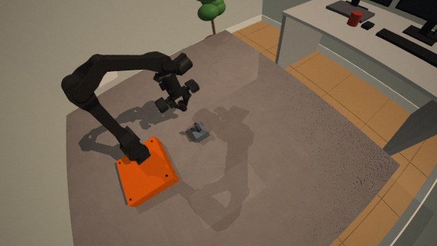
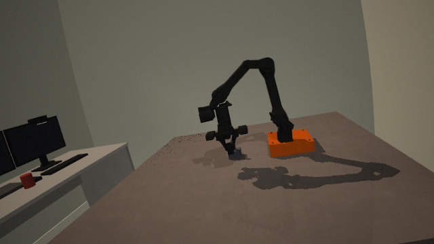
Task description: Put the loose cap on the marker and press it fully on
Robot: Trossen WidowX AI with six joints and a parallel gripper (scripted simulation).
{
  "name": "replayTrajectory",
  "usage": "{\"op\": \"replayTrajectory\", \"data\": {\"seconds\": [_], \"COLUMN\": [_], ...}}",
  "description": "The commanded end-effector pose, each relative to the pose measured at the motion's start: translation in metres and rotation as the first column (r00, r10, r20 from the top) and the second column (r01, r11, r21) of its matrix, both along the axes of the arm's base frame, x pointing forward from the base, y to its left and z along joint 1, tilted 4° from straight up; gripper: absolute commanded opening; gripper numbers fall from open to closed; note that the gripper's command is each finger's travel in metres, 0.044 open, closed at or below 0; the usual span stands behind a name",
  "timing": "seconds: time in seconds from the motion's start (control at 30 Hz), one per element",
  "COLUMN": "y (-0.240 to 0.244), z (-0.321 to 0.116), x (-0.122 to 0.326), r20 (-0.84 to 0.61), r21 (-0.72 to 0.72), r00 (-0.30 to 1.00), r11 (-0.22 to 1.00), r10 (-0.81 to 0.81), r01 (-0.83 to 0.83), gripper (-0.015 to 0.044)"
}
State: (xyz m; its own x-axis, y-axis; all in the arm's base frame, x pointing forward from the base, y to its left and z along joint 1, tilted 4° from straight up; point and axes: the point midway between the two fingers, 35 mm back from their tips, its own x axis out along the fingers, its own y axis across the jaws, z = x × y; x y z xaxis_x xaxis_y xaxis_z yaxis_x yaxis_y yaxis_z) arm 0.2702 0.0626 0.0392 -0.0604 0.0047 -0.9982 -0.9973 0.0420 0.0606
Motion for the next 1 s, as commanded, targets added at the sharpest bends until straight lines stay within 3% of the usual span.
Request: {"op": "replayTrajectory", "data": {"seconds": [0.0, 0.97], "y": [-0.011, -0.102], "z": [0.008, 0.045], "x": [0.004, 0.001], "r20": [0.010, 0.010], "r21": [0.002, -0.006], "r00": [1.000, 1.000], "r11": [1.000, 1.000], "r10": [-0.001, 0.000], "r01": [0.001, 0.000], "gripper": [0.0000, 0.0000]}}
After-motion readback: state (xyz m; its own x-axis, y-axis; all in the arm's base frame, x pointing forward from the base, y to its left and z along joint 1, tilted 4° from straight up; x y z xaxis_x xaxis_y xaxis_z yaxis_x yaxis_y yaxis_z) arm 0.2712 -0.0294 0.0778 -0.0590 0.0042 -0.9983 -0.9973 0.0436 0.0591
